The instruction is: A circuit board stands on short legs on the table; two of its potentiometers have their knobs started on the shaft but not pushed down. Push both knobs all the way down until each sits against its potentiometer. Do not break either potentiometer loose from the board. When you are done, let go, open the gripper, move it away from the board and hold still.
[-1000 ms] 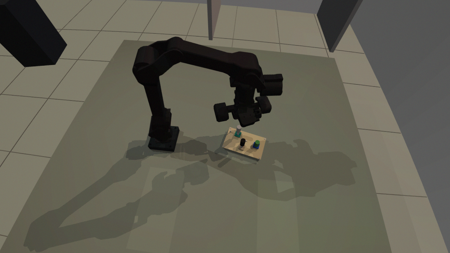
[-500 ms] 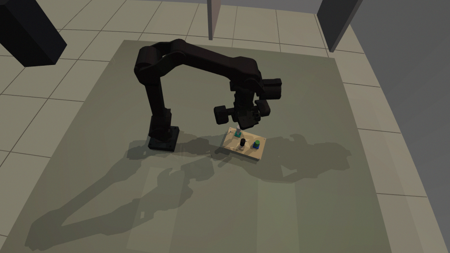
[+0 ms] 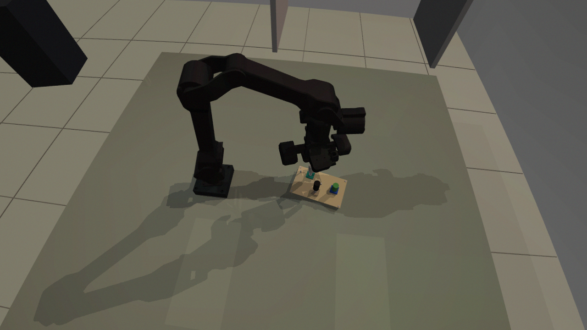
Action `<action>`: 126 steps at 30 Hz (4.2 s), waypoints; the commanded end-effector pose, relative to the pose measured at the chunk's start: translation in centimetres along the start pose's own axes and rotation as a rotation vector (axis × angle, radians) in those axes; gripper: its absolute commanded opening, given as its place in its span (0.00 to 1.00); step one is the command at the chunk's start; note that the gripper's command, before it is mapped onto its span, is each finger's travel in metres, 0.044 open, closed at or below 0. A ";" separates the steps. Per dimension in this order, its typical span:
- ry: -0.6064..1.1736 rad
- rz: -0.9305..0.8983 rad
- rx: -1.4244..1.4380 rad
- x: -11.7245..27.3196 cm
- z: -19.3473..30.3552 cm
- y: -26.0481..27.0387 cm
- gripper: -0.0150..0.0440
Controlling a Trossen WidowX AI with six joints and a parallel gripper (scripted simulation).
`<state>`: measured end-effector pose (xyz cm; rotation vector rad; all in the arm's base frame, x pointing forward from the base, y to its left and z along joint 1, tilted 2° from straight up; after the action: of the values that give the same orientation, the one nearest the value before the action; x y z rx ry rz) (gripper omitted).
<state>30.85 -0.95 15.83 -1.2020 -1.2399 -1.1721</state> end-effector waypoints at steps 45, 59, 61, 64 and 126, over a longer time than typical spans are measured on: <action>0.006 0.000 -0.003 -0.6 0.0 0.0 0.25; 0.006 0.000 -0.003 -1.2 0.0 0.0 0.25; 0.006 0.000 -0.003 -1.3 0.0 0.0 0.25; 0.006 0.000 -0.003 -1.6 0.0 0.0 0.25; 0.006 0.000 -0.003 -2.6 0.0 0.0 0.25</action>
<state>30.77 -0.99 13.56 -1.2010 -1.2420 -1.1758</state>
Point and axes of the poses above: the point midway between the two fingers, 35 mm back from their tips, its own x axis back along the fingers, its own y axis across the jaws, z = x × y, the point moved 7 cm from there along x, back along the fingers, and after that the axes turned 6 degrees about -x, right-handed, at the moved point
